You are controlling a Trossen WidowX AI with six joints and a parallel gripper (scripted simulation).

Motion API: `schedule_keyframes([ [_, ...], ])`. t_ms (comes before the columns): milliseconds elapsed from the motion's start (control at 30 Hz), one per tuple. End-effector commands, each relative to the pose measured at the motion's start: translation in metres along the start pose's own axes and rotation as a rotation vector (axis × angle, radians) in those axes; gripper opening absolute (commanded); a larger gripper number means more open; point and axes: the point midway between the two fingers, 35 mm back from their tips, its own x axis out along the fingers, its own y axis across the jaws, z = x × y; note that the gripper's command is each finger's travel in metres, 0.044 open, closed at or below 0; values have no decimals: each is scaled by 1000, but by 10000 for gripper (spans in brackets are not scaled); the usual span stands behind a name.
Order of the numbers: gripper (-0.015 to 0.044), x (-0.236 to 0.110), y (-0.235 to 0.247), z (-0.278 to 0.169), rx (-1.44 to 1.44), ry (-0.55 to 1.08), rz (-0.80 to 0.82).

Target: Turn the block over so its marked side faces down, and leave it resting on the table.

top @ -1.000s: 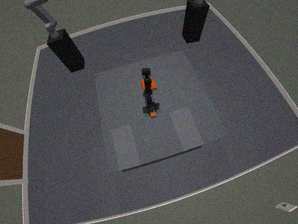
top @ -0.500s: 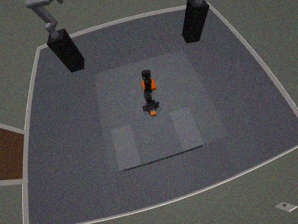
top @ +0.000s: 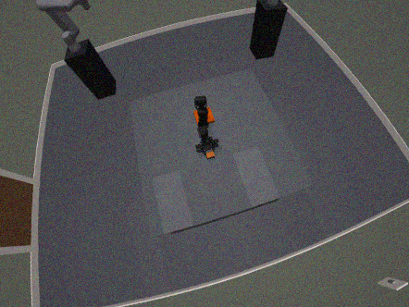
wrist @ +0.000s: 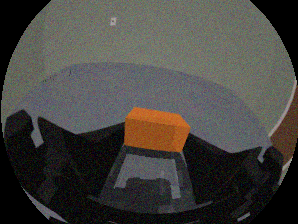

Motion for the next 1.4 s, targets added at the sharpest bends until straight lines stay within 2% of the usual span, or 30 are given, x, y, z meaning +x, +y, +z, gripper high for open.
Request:
schedule_keyframes([
  [0, 131, 0, 0, 1, 3, -6, 2],
  [400, 440, 0, 0, 1, 3, -6, 2],
  [1367, 440, 0, 0, 1, 3, -6, 2],
])
